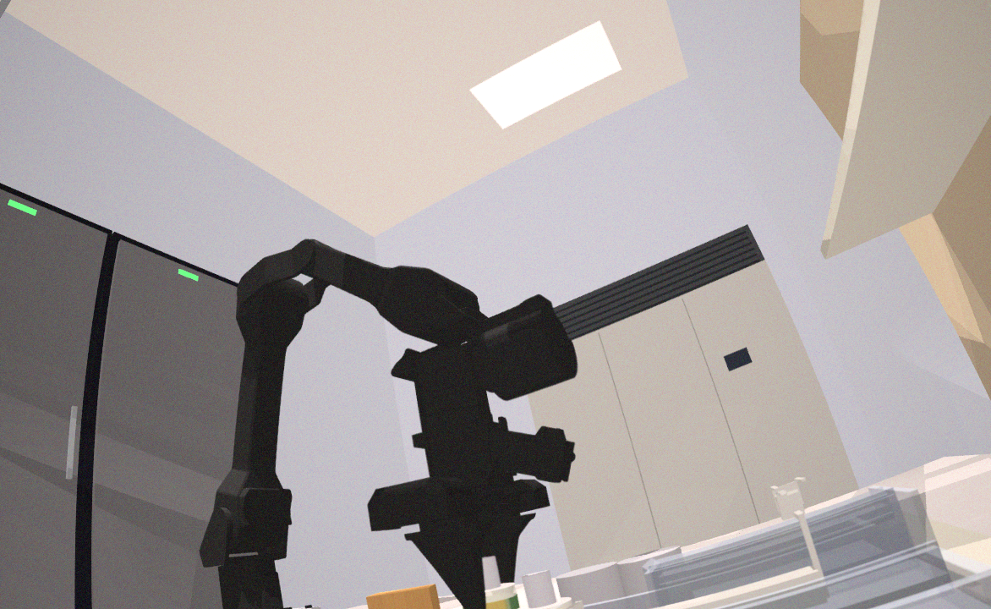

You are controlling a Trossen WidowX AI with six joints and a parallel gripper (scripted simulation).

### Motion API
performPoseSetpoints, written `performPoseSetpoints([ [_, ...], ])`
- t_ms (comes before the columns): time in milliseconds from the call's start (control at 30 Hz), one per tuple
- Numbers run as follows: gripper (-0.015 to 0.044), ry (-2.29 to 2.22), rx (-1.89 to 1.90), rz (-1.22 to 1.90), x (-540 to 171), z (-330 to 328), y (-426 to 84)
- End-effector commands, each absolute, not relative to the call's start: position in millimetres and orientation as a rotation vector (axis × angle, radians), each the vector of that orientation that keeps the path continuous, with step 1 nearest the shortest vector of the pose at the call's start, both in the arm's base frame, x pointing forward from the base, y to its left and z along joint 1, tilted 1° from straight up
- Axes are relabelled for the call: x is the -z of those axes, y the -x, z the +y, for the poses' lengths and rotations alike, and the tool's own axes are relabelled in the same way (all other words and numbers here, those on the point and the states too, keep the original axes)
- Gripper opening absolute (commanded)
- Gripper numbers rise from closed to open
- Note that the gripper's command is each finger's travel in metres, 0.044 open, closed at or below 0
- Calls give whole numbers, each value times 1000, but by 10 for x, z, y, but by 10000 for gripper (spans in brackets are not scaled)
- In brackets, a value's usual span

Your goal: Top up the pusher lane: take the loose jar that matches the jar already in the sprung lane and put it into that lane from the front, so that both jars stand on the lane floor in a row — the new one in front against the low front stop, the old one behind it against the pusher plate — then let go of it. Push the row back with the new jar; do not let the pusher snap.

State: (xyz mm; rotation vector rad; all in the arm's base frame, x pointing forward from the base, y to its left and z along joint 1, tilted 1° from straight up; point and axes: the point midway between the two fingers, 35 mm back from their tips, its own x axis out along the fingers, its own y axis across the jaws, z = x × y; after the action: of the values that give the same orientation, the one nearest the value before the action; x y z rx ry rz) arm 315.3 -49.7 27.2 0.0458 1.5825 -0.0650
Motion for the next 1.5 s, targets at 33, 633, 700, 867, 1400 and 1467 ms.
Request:
performPoseSetpoints([
  [33,0,-45,73,1559,-297,-513,-3243],
  [633,0,-45,73,1558,-306,-519,-3309],
  [700,0,-45,73,1558,-307,-519,-3316],
  [867,0,-45,73,1558,-310,-521,-3335],
  [1400,0,-45,73,1558,-324,-526,-3392],
  [1467,0,-45,73,1558,-326,-526,-3399],
])
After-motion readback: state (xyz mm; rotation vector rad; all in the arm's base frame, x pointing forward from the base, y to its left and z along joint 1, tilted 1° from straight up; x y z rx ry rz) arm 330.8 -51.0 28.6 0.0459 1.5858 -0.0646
